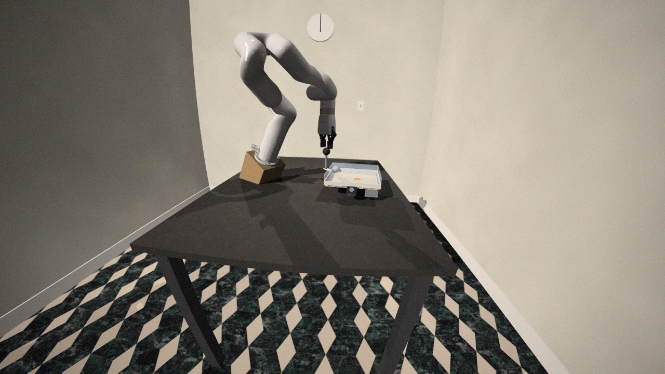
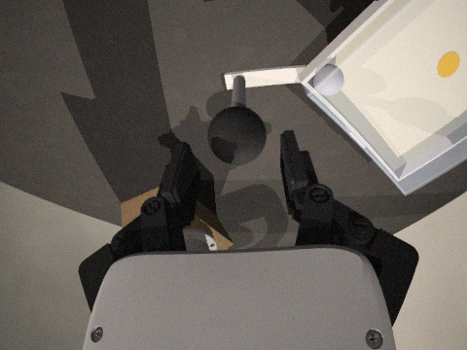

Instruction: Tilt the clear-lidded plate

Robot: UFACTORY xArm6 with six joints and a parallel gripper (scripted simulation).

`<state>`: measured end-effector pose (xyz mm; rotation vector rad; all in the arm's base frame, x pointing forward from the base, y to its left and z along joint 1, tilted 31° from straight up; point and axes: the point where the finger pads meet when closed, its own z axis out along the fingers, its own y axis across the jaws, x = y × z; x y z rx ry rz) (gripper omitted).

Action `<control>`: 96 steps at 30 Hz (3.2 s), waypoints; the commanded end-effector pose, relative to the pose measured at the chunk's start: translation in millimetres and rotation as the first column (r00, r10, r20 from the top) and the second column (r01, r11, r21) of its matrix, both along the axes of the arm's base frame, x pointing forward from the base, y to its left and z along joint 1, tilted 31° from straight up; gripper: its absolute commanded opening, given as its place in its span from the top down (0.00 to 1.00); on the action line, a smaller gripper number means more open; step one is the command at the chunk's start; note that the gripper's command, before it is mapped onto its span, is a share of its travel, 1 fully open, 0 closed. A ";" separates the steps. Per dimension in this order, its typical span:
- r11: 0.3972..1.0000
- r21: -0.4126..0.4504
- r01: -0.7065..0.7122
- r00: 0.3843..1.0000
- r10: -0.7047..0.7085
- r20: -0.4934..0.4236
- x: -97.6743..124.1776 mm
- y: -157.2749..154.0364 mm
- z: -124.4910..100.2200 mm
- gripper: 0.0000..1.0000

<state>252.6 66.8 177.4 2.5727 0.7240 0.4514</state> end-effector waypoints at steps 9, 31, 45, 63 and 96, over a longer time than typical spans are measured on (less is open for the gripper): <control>1.000 0.002 -0.001 1.000 0.001 0.002 1.9 -0.3 -1.5 0.39; 1.000 0.002 -0.001 1.000 0.001 0.002 1.9 -0.3 -1.5 0.39; 1.000 0.002 -0.001 1.000 0.001 0.002 3.1 -1.1 -3.8 0.39; 1.000 0.002 -0.001 1.000 0.001 0.002 9.0 -5.5 -16.0 0.39; 1.000 0.002 -0.001 1.000 0.001 0.002 16.5 -11.1 -31.5 0.39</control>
